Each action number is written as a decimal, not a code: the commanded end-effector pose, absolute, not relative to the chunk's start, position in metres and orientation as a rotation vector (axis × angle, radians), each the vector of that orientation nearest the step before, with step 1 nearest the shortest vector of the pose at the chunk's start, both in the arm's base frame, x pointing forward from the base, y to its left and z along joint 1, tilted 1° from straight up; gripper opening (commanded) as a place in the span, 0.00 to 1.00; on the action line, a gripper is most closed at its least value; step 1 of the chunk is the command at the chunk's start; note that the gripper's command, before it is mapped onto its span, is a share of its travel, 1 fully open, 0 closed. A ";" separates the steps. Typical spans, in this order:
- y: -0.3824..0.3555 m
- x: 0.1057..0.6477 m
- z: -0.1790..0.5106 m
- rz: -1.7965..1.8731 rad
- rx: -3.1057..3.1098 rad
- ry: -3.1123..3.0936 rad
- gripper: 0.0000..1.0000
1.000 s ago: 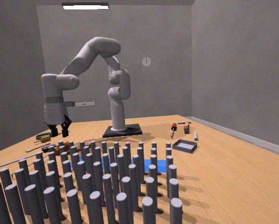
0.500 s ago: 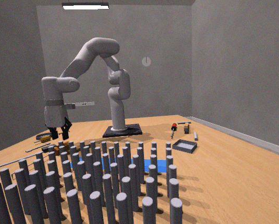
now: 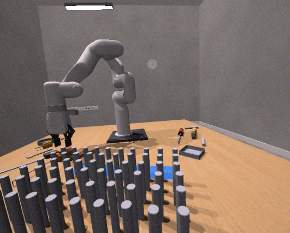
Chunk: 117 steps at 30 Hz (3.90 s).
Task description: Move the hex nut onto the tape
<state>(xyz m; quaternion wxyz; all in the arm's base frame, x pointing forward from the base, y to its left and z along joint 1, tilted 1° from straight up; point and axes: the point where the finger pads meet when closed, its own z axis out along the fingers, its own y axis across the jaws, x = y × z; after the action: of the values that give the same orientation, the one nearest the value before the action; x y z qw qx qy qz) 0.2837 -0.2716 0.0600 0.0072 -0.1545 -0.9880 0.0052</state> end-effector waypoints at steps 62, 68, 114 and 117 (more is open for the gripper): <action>-0.273 0.284 0.009 0.019 -0.484 -3.092 0.00; -0.273 0.284 0.009 0.019 -0.484 -3.092 0.00; -0.272 0.285 0.070 0.019 -0.484 -3.092 0.00; -0.272 0.285 0.079 0.019 -0.484 -3.092 0.00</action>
<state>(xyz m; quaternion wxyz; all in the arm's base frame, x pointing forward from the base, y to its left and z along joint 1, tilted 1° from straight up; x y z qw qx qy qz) 0.2843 -0.2719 0.0678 0.0065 -0.1545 -0.9880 0.0057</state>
